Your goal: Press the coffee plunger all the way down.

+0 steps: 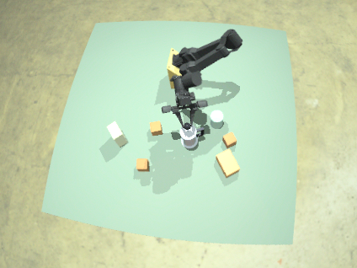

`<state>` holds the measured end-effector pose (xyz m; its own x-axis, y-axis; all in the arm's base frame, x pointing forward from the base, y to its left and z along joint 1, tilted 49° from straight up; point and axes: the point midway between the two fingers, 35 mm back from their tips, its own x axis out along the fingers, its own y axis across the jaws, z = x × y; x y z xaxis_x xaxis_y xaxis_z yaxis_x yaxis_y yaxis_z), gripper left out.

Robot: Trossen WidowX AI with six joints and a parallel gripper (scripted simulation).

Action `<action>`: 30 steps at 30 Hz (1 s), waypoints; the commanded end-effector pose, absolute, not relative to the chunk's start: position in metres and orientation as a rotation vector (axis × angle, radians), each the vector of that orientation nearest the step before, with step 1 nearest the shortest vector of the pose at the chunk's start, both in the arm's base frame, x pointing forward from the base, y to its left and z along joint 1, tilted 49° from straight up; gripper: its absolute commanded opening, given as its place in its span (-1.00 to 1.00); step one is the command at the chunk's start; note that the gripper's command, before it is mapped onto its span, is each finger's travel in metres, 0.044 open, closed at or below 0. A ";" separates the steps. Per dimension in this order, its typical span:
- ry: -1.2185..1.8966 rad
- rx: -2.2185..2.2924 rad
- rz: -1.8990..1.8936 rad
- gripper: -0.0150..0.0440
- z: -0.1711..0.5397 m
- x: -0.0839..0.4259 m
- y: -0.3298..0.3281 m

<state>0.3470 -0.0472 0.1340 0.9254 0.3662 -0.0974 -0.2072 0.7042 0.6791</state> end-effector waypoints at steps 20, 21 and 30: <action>0.292 0.762 0.347 -0.07 0.103 0.359 -0.012; 0.291 0.762 0.348 -0.07 0.103 0.359 -0.012; 0.291 0.762 0.348 -0.07 0.104 0.363 -0.014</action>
<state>0.3620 -0.0223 0.1117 0.9212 0.3734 -0.1095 -0.1978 0.6916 0.6946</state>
